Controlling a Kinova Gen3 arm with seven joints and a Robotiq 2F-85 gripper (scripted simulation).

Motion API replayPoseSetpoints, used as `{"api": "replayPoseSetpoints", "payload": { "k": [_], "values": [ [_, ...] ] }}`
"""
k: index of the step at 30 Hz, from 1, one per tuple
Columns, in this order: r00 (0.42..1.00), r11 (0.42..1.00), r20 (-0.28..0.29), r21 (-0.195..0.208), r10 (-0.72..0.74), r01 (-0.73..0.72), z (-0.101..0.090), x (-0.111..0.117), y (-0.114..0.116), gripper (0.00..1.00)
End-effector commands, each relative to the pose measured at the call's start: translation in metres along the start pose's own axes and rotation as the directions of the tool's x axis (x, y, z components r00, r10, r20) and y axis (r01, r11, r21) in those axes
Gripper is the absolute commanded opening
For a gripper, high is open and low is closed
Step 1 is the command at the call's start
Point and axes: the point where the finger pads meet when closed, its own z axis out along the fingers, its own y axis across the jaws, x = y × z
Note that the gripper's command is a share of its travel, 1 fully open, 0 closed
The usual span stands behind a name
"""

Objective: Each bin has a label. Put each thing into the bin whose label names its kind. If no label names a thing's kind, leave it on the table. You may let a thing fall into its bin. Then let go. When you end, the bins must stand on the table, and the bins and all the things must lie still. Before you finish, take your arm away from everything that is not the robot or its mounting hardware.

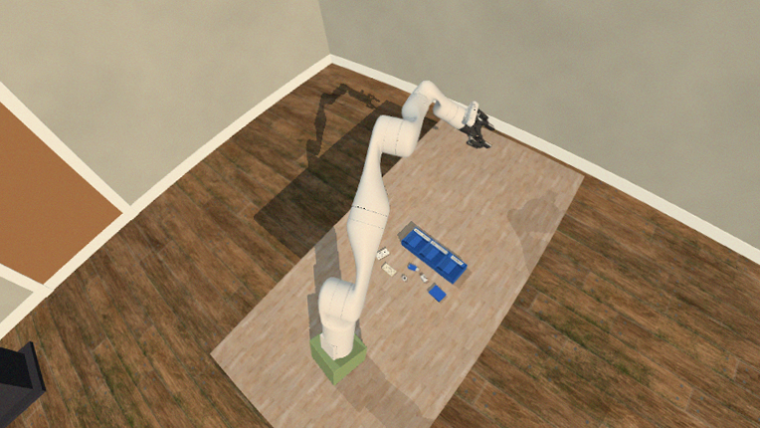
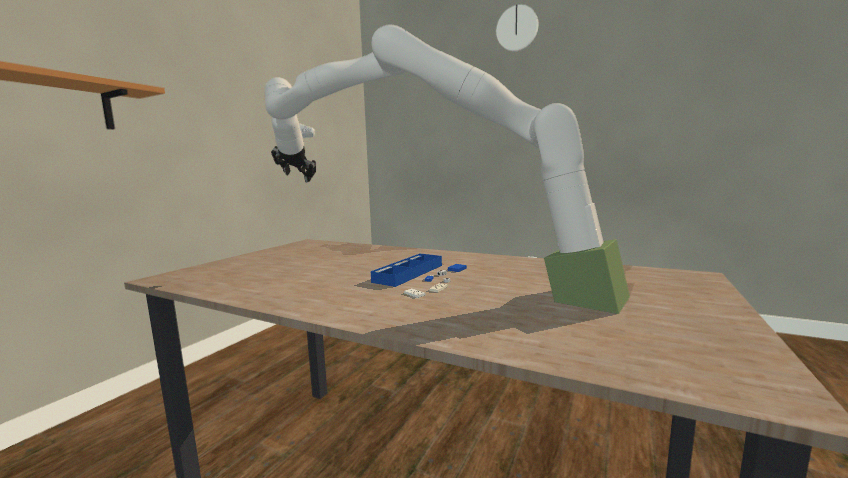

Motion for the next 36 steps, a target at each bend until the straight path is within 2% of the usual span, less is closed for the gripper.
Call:
{"api": "replayPoseSetpoints", "payload": {
  "k": [1, 5, 11, 12, 14, 16, 17, 20, 22, 24, 25, 27, 28, 30, 32, 35, 36],
  "values": [
    [1.000, 1.000, -0.007, -0.004, -0.009, 0.009, 0.025, -0.022, 0.014, 0.09],
    [1.000, 1.000, -0.006, -0.004, -0.010, 0.010, 0.046, -0.046, 0.026, 0.09],
    [1.000, 1.000, -0.003, 0.000, -0.004, 0.004, 0.050, -0.053, 0.027, 0.09],
    [0.999, 0.998, 0.007, -0.044, 0.039, -0.039, 0.045, -0.057, 0.041, 0.09],
    [0.993, 0.994, 0.062, -0.051, 0.100, -0.097, 0.040, -0.050, 0.049, 0.09],
    [0.978, 0.980, 0.101, -0.098, 0.181, -0.172, 0.036, -0.049, 0.065, 0.09],
    [0.976, 0.979, 0.105, -0.103, 0.189, -0.178, 0.035, -0.049, 0.072, 0.09],
    [0.979, 0.980, 0.091, -0.094, 0.182, -0.173, 0.037, -0.043, 0.070, 0.09],
    [0.953, 0.956, 0.134, -0.155, 0.271, -0.250, 0.030, -0.049, 0.087, 0.09],
    [0.953, 0.956, 0.134, -0.155, 0.271, -0.250, 0.030, -0.049, 0.087, 0.09],
    [0.952, 0.954, 0.131, -0.158, 0.277, -0.256, 0.029, -0.046, 0.095, 0.09],
    [0.919, 0.921, 0.157, -0.216, 0.361, -0.325, 0.021, -0.049, 0.111, 0.09],
    [0.915, 0.917, 0.159, -0.222, 0.370, -0.332, 0.018, -0.049, 0.119, 0.09],
    [0.918, 0.918, 0.151, -0.218, 0.368, -0.332, 0.020, -0.045, 0.120, 0.09],
    [0.877, 0.875, 0.168, -0.279, 0.450, -0.396, 0.011, -0.049, 0.135, 0.09],
    [0.873, 0.869, 0.162, -0.285, 0.460, -0.405, 0.008, -0.046, 0.145, 0.09],
    [0.850, 0.844, 0.168, -0.315, 0.499, -0.433, 0.003, -0.049, 0.152, 0.09]
  ]
}}
